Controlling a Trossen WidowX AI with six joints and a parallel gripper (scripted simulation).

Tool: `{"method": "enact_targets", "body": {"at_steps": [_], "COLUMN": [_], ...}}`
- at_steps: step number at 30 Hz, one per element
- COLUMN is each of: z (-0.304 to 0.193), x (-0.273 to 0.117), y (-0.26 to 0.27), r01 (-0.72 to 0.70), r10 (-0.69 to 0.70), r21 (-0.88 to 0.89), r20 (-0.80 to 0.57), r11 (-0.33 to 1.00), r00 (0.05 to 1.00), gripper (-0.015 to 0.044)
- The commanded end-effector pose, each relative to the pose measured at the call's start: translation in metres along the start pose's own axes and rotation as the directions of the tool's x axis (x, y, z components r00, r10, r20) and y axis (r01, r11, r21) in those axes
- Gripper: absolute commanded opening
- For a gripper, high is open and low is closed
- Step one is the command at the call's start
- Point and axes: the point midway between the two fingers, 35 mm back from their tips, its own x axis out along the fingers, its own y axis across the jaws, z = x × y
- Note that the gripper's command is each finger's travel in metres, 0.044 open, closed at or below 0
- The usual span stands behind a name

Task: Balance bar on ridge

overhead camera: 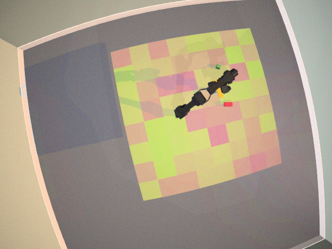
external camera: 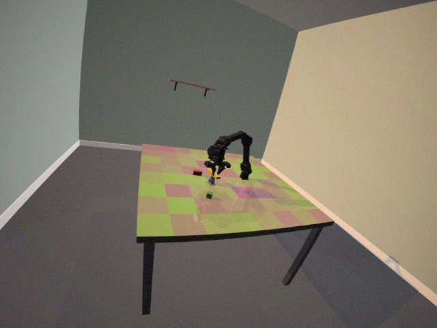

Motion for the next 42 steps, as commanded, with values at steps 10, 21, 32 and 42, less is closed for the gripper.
{"method": "enact_targets", "body": {"at_steps": [10, 21, 32, 42], "z": [0.0004, 0.0003, 0.0002, 0.0001], "x": [0.002, 0.0029, 0.0038, 0.0047], "y": [0.0001, 0.0, -0.0001, -0.0002], "r01": [0.0, 0.0, 0.0, 0.0], "r10": [0.0, 0.0, 0.0, 0.0], "r21": [0.004, 0.004, 0.004, 0.004], "r20": [0.002, 0.002, 0.002, 0.002], "r11": [1.0, 1.0, 1.0, 1.0], "r00": [1.0, 1.0, 1.0, 1.0], "gripper": [0.0, 0.0, 0.0, 0.0]}}
